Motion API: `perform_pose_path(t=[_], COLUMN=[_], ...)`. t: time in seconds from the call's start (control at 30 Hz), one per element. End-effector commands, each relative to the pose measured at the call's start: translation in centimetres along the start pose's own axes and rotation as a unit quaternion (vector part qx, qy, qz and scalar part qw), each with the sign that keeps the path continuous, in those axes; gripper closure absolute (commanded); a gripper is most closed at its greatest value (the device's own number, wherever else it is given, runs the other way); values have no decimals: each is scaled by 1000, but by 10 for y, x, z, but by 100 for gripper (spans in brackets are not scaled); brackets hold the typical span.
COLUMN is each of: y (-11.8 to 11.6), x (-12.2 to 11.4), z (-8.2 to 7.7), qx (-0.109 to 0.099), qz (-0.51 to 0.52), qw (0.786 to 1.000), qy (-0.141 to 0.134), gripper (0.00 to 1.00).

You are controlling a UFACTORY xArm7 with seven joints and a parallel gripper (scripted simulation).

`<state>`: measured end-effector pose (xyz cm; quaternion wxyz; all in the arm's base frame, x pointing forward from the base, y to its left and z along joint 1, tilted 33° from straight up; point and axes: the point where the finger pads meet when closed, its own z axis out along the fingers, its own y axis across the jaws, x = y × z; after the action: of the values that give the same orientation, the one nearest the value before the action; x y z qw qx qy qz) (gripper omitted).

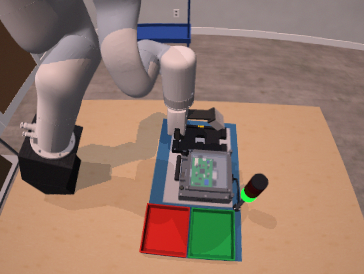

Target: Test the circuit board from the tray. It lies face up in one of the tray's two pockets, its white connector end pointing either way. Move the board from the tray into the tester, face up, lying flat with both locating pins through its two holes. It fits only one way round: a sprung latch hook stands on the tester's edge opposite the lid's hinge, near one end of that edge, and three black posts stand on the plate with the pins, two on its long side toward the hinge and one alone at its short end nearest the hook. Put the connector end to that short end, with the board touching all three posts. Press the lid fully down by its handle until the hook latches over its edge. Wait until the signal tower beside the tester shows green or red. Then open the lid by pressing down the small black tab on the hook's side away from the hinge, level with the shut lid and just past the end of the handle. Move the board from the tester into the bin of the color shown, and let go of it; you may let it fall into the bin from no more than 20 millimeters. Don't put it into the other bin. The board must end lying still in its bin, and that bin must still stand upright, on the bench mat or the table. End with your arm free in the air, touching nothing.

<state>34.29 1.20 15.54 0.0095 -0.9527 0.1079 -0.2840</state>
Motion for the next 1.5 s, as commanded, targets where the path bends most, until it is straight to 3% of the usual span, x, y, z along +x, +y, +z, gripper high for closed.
perform_pose_path(t=[0.0, 0.3, 0.9, 1.47], y=[-5, -5, -5, -5], x=[1, 2, 2, 2], z=[0, 6, 50, 68], qx=[-2, -3, -2, -2], qz=[1, 1, 1, 1], qw=[1000, 1000, 1000, 1000], qy=[1, 1, 1, 1], gripper=[100, 100, 100, 100])
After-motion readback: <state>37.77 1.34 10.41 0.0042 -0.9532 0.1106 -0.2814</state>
